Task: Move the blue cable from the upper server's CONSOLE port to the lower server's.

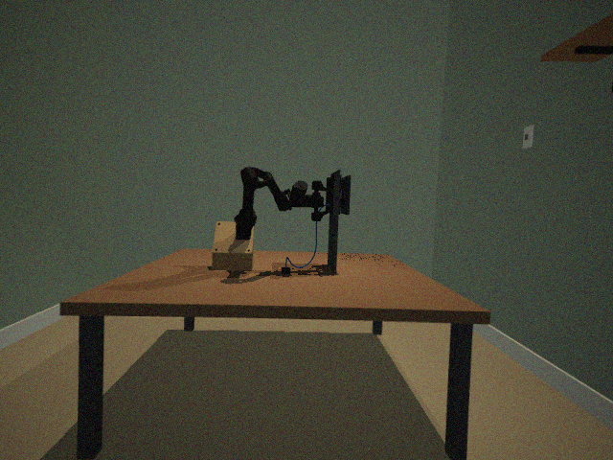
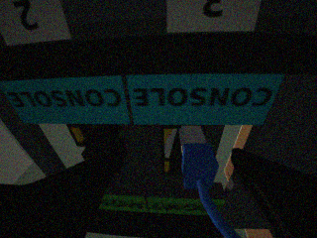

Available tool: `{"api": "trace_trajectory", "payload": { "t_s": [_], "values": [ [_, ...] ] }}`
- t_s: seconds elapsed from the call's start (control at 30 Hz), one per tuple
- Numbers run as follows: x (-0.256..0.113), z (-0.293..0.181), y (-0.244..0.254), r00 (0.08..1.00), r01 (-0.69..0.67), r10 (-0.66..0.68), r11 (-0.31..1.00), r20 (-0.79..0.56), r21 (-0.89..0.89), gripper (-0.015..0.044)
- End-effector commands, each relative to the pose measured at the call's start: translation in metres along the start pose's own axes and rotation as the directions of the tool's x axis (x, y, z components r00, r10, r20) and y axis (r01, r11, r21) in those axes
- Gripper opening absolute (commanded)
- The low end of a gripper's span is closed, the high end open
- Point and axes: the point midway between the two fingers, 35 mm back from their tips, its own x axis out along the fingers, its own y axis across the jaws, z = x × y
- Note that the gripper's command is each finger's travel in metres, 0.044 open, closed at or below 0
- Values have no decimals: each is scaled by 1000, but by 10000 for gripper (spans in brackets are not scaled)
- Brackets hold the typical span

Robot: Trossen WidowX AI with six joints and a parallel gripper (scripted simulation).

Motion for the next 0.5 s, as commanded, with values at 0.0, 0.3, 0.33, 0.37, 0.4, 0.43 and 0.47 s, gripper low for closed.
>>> {"api": "trace_trajectory", "payload": {
  "t_s": [0.0, 0.3, 0.33, 0.37, 0.4, 0.43, 0.47],
  "values": [
    [-3, -1, 0, 1000, 7, -7, 1000, -1, 5, 440],
    [-10, -2, 4, 1000, 7, -7, 1000, -1, 5, 440],
    [-10, -2, 5, 1000, 7, -7, 1000, -1, 5, 440],
    [-11, -2, 5, 1000, 7, -7, 1000, -1, 5, 440],
    [-11, -2, 5, 1000, 7, -7, 1000, -1, 5, 440],
    [-12, -3, 6, 1000, 7, -7, 1000, -1, 5, 440],
    [-13, -3, 6, 1000, 7, -7, 1000, -1, 5, 440]
  ]
}}
